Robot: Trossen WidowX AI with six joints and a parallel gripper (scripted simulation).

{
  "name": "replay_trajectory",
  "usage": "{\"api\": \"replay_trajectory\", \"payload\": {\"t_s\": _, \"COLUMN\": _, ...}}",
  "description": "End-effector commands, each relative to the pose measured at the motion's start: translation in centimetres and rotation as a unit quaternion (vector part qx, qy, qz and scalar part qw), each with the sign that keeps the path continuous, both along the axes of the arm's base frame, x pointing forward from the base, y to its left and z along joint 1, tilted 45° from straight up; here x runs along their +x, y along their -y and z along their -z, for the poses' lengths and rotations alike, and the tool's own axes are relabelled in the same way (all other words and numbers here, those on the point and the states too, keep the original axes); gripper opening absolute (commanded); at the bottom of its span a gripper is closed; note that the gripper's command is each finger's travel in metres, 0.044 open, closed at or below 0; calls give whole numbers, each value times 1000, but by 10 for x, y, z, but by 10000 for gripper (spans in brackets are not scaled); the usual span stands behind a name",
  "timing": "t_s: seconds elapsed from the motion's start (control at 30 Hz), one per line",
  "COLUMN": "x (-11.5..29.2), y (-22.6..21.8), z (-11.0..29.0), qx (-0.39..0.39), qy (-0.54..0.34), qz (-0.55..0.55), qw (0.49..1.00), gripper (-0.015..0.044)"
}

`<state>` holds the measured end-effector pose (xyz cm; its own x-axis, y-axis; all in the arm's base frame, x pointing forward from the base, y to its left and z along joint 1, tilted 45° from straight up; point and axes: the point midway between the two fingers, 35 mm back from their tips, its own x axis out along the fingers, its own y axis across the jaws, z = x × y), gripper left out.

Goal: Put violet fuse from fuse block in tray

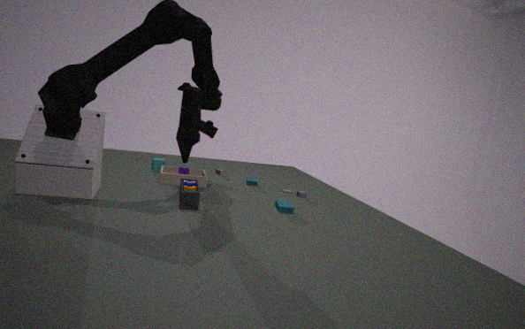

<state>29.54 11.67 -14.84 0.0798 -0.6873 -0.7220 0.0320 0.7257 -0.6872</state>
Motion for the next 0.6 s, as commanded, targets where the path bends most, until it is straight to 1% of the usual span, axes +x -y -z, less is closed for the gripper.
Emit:
{"api": "replay_trajectory", "payload": {"t_s": 0.0, "x": 0, "y": 0, "z": 0, "qx": 0, "qy": 0, "qz": 0, "qw": 1000, "gripper": 262}}
{"api": "replay_trajectory", "payload": {"t_s": 0.07, "x": 0, "y": 0, "z": 0, "qx": 0, "qy": 0, "qz": 0, "qw": 1000, "gripper": 315}}
{"api": "replay_trajectory", "payload": {"t_s": 0.1, "x": 0, "y": -2, "z": -2, "qx": 0, "qy": 0, "qz": 0, "qw": 1000, "gripper": 330}}
{"api": "replay_trajectory", "payload": {"t_s": 0.2, "x": -4, "y": -23, "z": -25, "qx": -3, "qy": -3, "qz": -2, "qw": 1000, "gripper": 330}}
{"api": "replay_trajectory", "payload": {"t_s": 0.23, "x": -4, "y": -25, "z": -27, "qx": -3, "qy": -3, "qz": -3, "qw": 1000, "gripper": 330}}
{"api": "replay_trajectory", "payload": {"t_s": 0.57, "x": -4, "y": -25, "z": -27, "qx": -3, "qy": -3, "qz": -3, "qw": 1000, "gripper": 330}}
